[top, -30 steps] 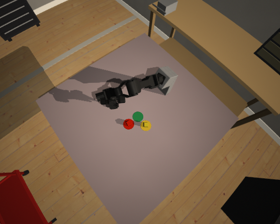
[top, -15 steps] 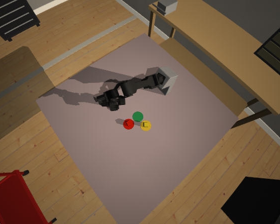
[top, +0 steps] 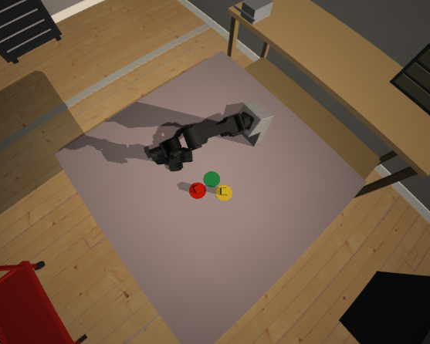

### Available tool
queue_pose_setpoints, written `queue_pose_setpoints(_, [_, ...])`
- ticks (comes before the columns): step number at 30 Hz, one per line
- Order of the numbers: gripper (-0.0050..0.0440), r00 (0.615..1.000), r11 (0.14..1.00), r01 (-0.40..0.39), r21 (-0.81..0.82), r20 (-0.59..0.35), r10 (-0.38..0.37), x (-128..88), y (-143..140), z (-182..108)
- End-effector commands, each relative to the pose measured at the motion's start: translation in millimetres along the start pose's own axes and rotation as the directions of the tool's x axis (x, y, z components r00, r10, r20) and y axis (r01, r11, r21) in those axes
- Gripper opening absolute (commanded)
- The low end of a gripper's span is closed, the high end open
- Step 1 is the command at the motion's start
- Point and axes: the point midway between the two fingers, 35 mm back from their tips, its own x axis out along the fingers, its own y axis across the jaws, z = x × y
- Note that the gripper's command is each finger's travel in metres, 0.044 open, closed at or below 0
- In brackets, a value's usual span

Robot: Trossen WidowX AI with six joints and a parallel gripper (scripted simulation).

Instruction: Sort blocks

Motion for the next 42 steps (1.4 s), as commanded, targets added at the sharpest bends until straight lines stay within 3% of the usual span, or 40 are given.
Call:
queue_pose_setpoints(1, [0.0184, 1.0, 1.0, 0.014, -0.006, 0.002, -0.014, -3, -4, 2])
queue_pose_setpoints(14, [0.0105, 1.0, 1.0, 0.008, -0.002, -0.004, -0.008, -1, -3, 1])
queue_pose_setpoints(42, [0.0105, 1.0, 1.0, 0.02, -0.018, 0.001, -0.02, -79, -11, 1])
